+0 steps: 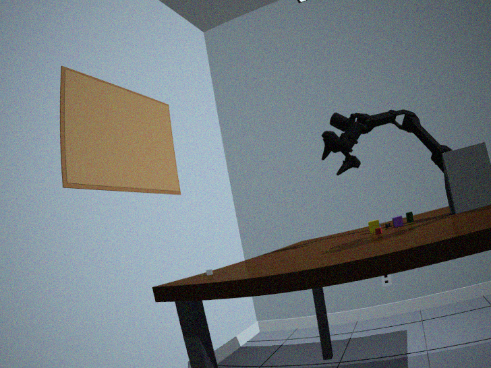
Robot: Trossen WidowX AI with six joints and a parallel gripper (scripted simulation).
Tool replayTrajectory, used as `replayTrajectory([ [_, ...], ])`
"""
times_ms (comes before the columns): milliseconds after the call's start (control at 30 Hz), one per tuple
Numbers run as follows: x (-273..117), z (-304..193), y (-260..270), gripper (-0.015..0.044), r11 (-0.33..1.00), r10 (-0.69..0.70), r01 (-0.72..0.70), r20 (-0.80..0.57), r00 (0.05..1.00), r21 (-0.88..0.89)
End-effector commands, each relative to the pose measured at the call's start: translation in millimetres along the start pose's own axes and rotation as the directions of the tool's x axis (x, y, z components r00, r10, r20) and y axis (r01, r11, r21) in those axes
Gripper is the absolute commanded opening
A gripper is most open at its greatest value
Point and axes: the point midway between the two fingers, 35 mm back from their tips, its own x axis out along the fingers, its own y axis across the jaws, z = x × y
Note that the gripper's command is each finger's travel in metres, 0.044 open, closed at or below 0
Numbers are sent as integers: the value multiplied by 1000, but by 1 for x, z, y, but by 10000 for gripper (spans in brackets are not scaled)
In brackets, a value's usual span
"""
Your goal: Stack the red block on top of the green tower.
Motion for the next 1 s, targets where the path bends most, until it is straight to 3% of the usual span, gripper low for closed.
replayTrajectory([
  [0, 25, -36, -14, 440, 991, -112, 104, -103, 988, -80],
  [267, 59, -113, -53, 440, 915, -355, 271, -280, 892, -298],
  [567, 67, -190, -108, 440, 747, -614, 358, -376, 694, -559],
  [967, 89, -199, -131, 440, 732, -632, 361, -377, 677, -578],
])
